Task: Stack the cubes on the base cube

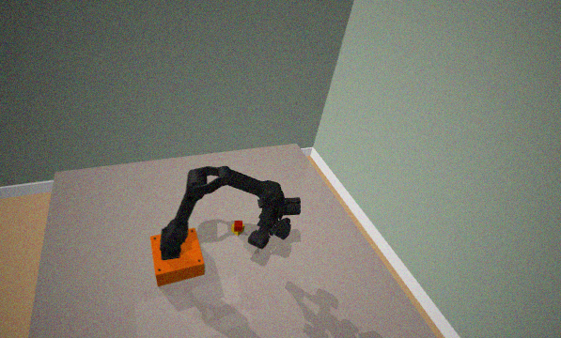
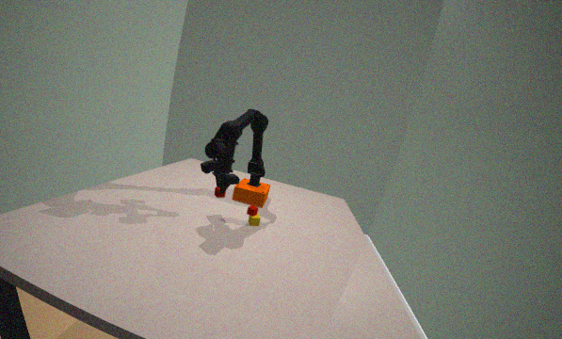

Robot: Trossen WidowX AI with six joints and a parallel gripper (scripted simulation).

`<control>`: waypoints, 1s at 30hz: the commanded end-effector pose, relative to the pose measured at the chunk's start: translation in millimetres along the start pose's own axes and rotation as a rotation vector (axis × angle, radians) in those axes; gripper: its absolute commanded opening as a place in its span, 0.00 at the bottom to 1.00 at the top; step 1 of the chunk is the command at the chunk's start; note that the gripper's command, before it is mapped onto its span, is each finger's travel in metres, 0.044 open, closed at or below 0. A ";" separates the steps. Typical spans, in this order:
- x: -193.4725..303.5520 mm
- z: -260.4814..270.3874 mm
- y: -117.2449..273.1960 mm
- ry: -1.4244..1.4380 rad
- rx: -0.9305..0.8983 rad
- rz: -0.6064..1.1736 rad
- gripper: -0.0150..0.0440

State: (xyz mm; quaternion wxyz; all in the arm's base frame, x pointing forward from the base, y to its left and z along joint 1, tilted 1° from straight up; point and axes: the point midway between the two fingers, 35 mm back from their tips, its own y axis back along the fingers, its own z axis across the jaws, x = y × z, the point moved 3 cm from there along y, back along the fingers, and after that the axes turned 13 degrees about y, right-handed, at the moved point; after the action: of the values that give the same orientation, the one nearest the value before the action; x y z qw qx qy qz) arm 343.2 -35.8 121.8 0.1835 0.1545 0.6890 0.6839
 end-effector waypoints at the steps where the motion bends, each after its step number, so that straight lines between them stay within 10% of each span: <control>1: 5.3 8.9 1.9 0.115 -0.002 -0.008 0.43; 30: 64.6 80.1 -0.9 1.135 -0.006 -0.007 0.43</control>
State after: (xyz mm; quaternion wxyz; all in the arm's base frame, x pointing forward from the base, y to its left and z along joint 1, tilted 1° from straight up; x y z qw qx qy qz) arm 325.6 58.7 116.6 -0.1884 -0.2104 0.6852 0.6713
